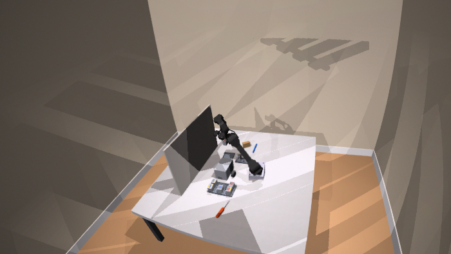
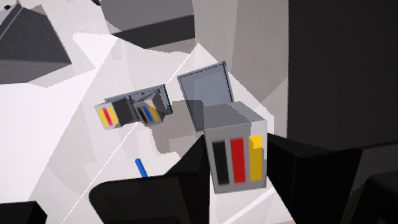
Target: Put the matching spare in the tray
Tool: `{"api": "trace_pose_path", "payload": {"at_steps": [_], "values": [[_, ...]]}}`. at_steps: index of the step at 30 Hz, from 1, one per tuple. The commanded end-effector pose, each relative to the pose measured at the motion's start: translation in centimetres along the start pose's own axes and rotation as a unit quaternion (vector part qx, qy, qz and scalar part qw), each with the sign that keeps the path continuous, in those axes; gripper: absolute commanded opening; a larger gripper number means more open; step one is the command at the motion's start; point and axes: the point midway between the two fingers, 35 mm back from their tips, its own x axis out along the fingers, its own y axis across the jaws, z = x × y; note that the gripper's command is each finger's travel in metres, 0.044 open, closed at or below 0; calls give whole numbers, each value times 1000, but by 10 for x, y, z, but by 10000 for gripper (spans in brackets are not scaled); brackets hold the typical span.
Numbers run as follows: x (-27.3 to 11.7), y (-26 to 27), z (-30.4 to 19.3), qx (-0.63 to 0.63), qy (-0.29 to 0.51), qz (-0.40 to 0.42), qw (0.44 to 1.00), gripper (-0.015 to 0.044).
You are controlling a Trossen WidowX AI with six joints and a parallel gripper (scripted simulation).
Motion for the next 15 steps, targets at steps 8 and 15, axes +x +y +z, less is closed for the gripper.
{"api": "trace_pose_path", "payload": {"at_steps": [8, 15], "values": [[6, -1, -4, -3, 3, 0, 1000, 0], [11, -2, -5, -3, 2, 0, 1000, 0]]}}
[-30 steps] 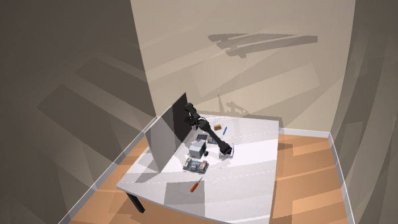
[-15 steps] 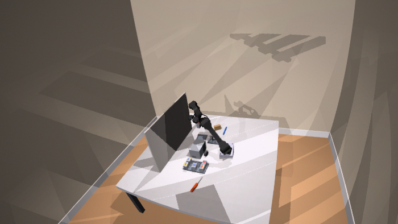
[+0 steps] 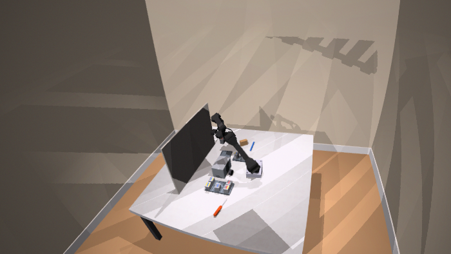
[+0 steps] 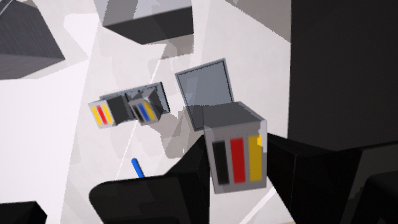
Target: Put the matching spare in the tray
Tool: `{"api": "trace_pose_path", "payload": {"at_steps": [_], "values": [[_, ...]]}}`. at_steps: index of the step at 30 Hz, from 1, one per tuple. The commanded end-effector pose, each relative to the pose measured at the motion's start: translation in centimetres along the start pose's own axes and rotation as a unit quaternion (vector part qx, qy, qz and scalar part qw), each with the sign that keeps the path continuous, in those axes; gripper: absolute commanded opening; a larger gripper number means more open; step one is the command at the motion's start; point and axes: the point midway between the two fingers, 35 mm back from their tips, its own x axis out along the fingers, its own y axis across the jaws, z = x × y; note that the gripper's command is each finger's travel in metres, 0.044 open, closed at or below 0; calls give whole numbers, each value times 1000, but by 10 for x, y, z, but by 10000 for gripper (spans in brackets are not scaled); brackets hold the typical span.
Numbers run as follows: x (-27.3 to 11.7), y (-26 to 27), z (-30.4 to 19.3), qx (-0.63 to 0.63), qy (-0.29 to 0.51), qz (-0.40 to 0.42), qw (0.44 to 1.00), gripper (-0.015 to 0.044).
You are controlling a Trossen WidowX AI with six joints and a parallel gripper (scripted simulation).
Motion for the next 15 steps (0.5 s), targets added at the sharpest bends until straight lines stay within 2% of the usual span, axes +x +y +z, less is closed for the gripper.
{"api": "trace_pose_path", "payload": {"at_steps": [1, 15], "values": [[4, -1, -1, 1, 0, 1, 1000, 0], [15, -2, -2, 0, -1, 1, 1000, 0]]}}
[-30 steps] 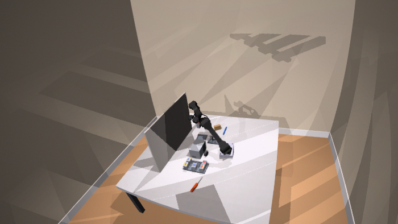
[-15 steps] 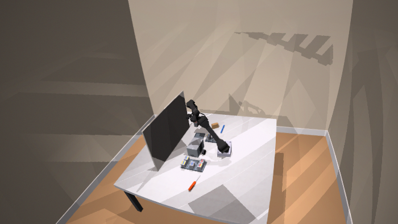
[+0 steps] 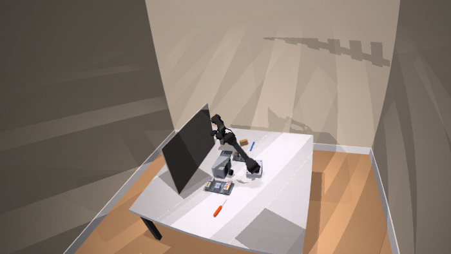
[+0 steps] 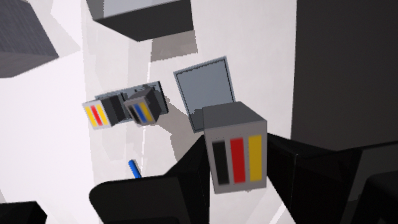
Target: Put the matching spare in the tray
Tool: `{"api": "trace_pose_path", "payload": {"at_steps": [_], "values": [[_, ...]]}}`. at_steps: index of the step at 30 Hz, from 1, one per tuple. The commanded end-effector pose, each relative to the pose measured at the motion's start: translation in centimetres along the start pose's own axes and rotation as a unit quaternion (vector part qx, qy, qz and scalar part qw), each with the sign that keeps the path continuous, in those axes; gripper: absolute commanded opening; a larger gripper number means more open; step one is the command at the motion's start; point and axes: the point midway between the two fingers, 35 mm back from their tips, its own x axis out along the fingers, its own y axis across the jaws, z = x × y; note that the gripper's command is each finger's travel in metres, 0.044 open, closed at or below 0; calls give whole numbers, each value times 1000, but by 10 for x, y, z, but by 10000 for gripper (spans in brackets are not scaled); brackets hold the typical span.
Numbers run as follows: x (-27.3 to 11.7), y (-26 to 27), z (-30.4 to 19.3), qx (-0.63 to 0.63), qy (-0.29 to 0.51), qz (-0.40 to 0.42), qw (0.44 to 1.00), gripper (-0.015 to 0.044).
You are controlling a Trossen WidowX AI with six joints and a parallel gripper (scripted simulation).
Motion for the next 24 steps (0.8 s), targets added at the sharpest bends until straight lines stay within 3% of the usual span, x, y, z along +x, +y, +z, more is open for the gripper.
{"api": "trace_pose_path", "payload": {"at_steps": [1, 24], "values": [[4, -1, 0, 2, -2, -1, 1000, 0], [22, -3, -1, 1, -3, 0, 1000, 0]]}}
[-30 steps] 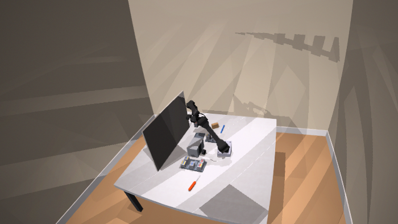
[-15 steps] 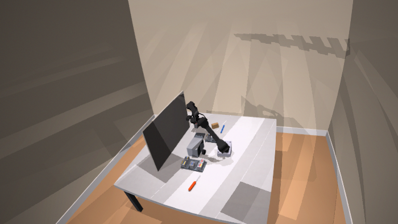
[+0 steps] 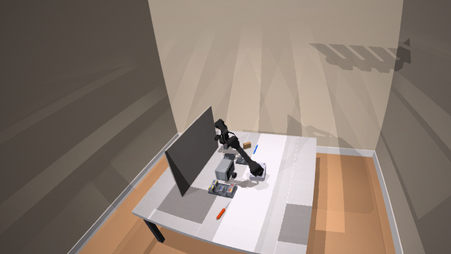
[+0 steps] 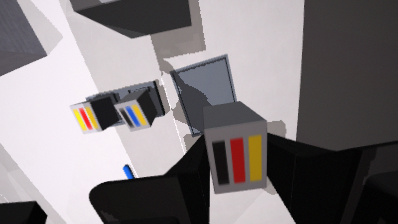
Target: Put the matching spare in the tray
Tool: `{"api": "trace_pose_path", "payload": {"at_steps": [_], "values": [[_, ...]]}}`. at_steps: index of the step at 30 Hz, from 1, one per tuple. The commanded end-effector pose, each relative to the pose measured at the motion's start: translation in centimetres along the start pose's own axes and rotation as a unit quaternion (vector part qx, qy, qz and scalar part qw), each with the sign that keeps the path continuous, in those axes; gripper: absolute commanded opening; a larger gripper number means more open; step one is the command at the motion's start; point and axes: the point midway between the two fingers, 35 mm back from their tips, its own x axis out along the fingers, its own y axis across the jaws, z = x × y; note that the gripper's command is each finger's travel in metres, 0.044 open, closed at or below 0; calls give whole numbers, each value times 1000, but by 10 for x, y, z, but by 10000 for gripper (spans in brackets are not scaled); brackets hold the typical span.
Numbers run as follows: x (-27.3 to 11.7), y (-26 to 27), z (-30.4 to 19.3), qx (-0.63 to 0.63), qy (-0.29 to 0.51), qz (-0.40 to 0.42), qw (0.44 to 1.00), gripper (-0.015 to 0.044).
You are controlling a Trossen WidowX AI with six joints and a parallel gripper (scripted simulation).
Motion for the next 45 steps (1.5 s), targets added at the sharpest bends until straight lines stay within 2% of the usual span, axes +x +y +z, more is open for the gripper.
{"api": "trace_pose_path", "payload": {"at_steps": [1, 45], "values": [[4, -1, 0, 2, -2, -1, 1000, 0], [38, -2, 0, 0, -4, 1, 1000, 0]]}}
